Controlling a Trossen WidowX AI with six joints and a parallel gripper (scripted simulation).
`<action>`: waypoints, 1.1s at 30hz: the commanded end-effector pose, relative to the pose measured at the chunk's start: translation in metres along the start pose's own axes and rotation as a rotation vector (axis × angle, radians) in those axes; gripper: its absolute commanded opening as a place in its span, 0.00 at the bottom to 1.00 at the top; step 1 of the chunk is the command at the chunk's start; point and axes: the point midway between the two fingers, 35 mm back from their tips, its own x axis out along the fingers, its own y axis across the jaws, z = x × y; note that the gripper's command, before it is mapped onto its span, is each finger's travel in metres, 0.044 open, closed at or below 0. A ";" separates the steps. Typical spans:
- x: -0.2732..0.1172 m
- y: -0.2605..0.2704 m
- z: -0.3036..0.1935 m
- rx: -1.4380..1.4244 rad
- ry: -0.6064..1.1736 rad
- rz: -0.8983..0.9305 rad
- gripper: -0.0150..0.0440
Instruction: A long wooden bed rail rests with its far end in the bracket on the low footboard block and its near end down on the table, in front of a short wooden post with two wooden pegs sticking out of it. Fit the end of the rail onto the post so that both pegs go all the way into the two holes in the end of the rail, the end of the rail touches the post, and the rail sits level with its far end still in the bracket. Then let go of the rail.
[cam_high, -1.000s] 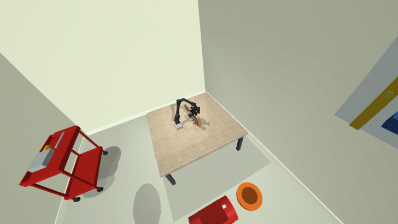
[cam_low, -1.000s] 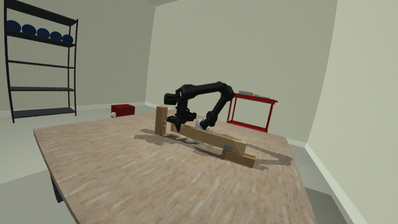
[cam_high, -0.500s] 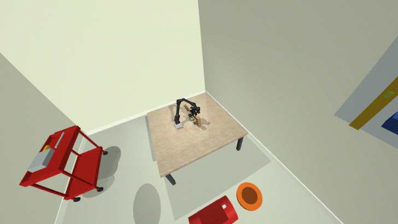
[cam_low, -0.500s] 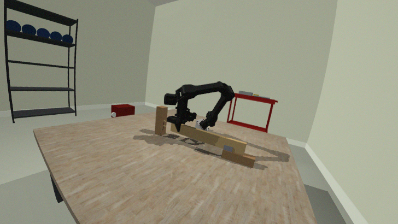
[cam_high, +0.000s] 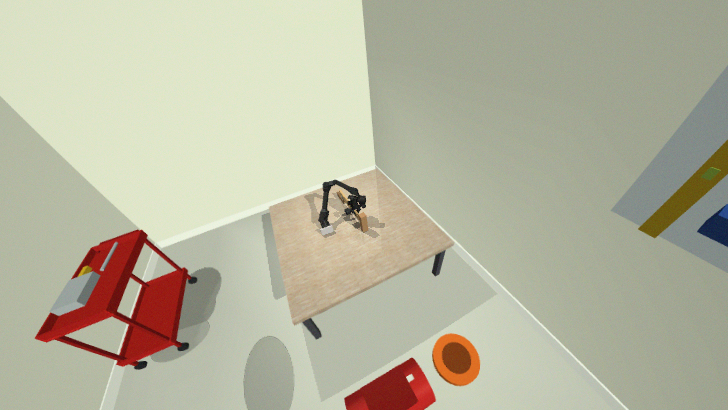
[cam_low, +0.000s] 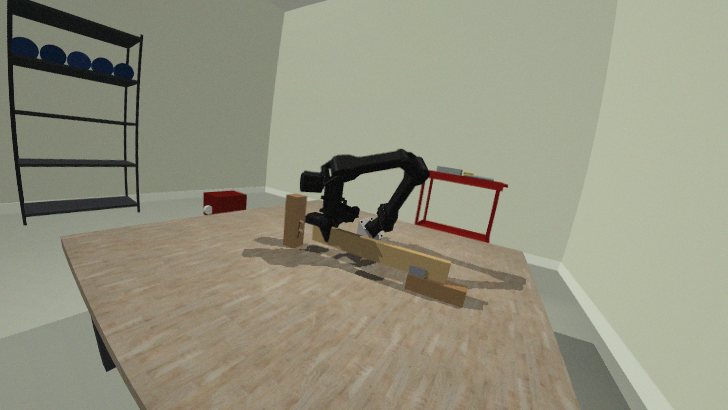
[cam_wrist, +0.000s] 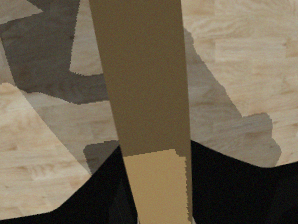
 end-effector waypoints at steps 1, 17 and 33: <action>-0.001 0.000 0.001 -0.002 0.003 -0.005 0.25; -0.003 -0.001 0.003 -0.002 0.003 -0.005 0.25; -0.002 -0.001 0.003 -0.002 0.003 -0.005 0.25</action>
